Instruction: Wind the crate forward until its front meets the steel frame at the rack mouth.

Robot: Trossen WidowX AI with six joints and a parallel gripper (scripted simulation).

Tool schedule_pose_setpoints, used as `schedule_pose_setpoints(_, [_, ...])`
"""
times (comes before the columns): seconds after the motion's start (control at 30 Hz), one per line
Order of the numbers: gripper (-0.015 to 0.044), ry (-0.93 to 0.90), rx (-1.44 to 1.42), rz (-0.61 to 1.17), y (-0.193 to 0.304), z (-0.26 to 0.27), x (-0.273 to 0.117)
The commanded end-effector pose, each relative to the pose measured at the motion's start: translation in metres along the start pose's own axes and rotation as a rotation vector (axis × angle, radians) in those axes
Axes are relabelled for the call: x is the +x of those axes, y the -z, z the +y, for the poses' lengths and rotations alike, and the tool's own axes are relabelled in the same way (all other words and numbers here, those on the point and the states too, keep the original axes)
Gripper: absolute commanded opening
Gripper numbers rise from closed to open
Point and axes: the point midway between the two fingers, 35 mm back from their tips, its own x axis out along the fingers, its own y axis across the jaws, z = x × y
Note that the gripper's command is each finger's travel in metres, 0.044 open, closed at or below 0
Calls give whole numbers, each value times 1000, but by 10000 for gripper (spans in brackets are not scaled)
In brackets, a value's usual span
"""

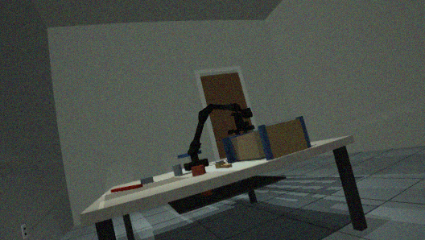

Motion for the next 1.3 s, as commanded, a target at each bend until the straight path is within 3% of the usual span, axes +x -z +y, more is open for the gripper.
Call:
schedule_pose_setpoints(0.0, [0,-23,-25,28,21,12,-3])
schedule_pose_setpoints(1.27, [0,-24,-25,33,73,23,-5])
